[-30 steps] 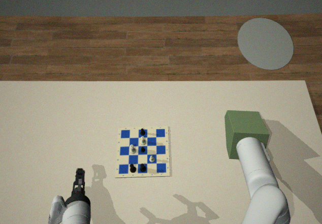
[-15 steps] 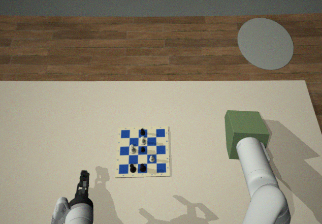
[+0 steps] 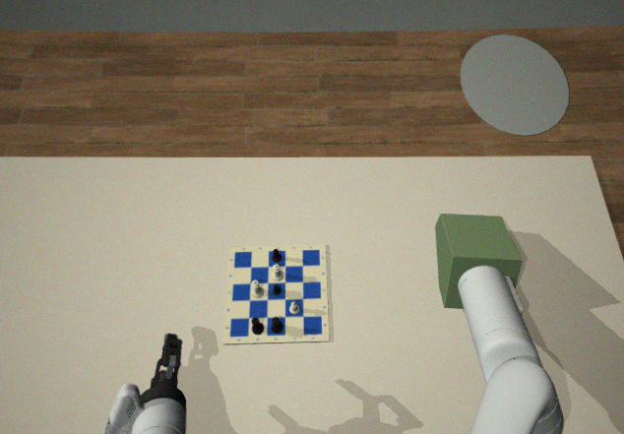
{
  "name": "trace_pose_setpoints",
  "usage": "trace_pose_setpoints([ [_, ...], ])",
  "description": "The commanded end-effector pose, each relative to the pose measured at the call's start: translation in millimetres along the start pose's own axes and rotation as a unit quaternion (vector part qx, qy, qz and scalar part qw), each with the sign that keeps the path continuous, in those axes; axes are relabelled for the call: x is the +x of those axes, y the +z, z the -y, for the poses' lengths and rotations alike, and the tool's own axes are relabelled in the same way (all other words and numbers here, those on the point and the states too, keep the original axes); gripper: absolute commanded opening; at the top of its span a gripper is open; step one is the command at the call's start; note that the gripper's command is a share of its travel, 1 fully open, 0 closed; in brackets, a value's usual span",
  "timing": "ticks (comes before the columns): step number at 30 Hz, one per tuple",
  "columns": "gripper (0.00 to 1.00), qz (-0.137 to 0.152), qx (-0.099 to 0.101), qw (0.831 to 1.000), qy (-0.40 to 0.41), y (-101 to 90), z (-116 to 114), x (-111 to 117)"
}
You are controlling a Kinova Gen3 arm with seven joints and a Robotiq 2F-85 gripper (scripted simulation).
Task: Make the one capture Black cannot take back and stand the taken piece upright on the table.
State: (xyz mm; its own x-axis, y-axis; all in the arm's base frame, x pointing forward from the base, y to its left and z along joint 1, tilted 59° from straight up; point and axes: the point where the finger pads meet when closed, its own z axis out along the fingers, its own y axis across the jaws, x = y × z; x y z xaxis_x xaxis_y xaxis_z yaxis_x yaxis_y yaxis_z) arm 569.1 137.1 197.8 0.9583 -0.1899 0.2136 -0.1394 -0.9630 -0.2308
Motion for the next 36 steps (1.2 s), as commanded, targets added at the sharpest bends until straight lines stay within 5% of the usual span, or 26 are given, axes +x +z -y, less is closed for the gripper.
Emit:
trace_pose_setpoints([
  [1,1.0,-0.001,0.001,1.0,-0.001,-1.0,2,0],
  [36,1.0,0.016,-0.008,0.998,0.061,-4.9,12,-25],
])
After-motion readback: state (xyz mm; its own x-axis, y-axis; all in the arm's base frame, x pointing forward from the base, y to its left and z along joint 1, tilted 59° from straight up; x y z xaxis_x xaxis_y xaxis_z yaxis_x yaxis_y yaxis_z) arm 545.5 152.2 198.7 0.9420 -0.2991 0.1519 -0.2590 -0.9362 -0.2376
